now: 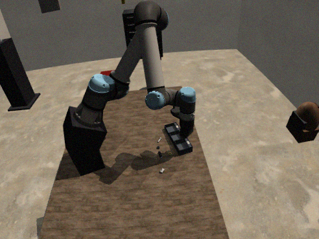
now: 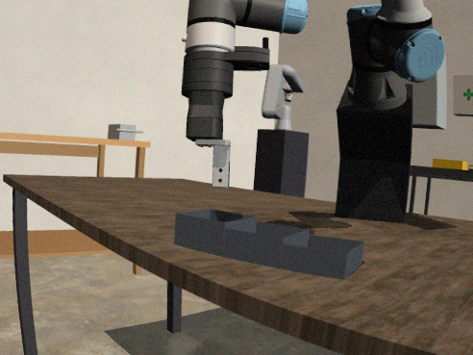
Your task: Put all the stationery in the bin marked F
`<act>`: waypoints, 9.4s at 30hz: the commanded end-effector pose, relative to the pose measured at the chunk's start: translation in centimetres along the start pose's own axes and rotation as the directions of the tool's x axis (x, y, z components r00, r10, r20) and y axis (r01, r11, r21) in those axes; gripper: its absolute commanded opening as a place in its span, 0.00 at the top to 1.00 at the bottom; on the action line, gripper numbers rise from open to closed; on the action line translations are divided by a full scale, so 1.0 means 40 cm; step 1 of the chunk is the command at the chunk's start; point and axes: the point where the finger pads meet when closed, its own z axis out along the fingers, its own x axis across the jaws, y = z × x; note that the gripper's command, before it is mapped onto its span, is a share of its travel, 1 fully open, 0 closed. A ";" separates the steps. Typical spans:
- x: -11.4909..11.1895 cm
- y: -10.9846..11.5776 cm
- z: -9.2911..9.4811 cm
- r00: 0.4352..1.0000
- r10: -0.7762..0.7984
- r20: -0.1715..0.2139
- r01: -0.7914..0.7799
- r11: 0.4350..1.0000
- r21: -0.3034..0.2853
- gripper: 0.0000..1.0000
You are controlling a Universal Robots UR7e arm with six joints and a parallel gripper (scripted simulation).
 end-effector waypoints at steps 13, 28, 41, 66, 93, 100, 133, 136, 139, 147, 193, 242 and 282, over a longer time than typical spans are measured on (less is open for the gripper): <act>0.014 0.018 0.025 0.862 0.507 0.010 -0.506 0.862 -0.033 0.69; 0.014 0.018 0.025 0.533 0.846 -0.006 -0.846 0.533 -0.039 0.69; 0.014 0.018 0.025 0.160 0.987 -0.020 -0.987 0.159 -0.033 0.69; 0.014 0.018 0.025 -0.574 0.816 -0.071 -0.817 -0.576 -0.022 0.69; 0.006 0.024 0.164 -0.574 0.816 -0.071 -0.817 -0.576 -0.021 0.69; 0.005 0.025 0.173 -0.574 0.816 -0.071 -0.817 -0.576 -0.021 0.69; 0.005 0.024 0.173 -0.574 0.816 -0.071 -0.817 -0.577 -0.022 0.69; 0.005 0.024 0.173 -0.574 0.816 -0.071 -0.817 -0.577 -0.022 0.69; 0.005 0.024 0.173 -0.574 0.816 -0.071 -0.817 -0.577 -0.022 0.69; 0.006 0.024 0.160 -0.574 0.816 -0.071 -0.817 -0.576 -0.021 0.69; 0.087 -0.113 0.035 -0.574 0.816 -0.071 -0.817 -0.576 -0.021 0.69; 0.107 -0.158 0.187 -0.574 0.816 -0.071 -0.817 -0.577 -0.021 0.69; 0.107 -0.158 0.180 -0.574 0.816 -0.071 -0.817 -0.577 -0.021 0.69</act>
